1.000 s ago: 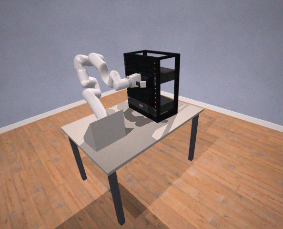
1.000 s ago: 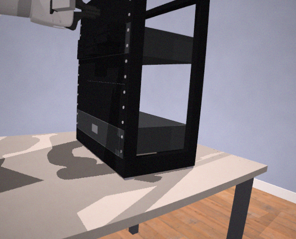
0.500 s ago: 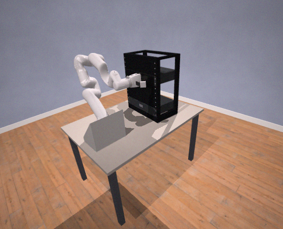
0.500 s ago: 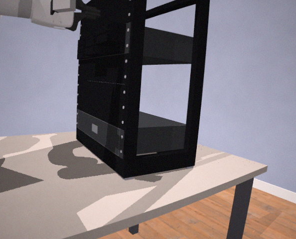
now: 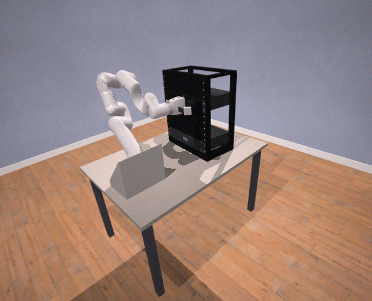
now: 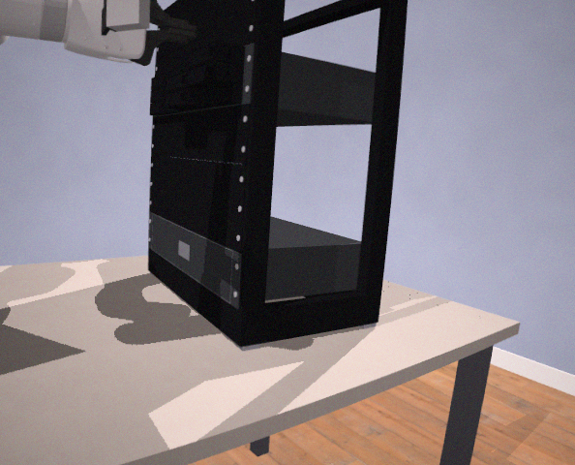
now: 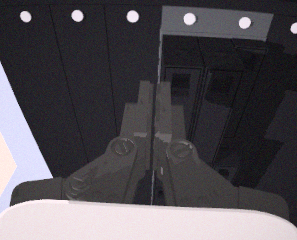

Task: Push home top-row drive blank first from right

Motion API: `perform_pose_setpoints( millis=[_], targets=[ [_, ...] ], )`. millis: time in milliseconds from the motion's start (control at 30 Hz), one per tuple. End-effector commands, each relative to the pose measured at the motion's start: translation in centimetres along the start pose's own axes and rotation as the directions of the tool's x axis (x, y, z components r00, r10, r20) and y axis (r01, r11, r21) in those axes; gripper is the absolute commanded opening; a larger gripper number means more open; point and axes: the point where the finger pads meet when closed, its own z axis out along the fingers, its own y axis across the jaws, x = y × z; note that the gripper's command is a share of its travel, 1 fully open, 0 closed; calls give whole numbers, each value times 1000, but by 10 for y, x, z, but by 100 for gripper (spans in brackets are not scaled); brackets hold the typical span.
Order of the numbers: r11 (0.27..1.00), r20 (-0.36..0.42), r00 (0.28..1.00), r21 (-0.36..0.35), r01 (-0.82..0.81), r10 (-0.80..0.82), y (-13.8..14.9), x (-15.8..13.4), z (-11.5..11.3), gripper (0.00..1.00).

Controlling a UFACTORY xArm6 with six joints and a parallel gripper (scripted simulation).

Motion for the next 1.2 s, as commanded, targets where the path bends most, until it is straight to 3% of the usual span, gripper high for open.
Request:
perform_pose_setpoints(
  millis=[0,1167],
  targets=[
    [1000,0,1000,2,3,-3,0,-7,4,0],
    [1000,0,1000,2,3,-3,13,-46,25,0]
  ],
)
